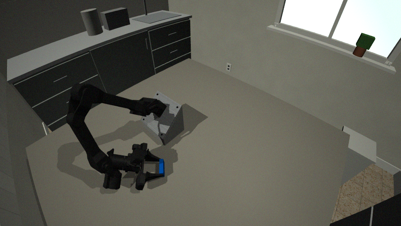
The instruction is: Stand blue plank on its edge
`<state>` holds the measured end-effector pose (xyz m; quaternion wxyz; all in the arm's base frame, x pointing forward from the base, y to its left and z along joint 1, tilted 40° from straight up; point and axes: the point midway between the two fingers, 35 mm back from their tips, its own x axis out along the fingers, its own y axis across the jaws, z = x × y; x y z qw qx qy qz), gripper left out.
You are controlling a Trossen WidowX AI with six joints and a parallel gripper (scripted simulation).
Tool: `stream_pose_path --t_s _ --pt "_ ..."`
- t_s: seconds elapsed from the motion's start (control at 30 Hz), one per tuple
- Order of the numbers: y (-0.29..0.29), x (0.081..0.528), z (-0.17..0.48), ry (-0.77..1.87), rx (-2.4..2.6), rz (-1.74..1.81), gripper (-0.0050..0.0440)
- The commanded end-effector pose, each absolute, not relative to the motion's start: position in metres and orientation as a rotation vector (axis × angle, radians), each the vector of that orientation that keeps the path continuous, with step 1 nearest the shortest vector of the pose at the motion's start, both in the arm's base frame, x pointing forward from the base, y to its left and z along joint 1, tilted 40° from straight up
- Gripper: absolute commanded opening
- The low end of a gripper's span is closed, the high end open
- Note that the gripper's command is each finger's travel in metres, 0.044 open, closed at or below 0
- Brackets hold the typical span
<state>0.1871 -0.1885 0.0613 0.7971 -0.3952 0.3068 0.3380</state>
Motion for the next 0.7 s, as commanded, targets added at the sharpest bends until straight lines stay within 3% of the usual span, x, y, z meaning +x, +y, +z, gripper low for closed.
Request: stream_pose_path --t_s 0.0,0.67 --pt "-0.192 0.1878 0.0631 0.656 -0.862 0.718 0.029" --pt "-0.1968 0.188 0.0576 0.657 -0.864 0.717 0.029"
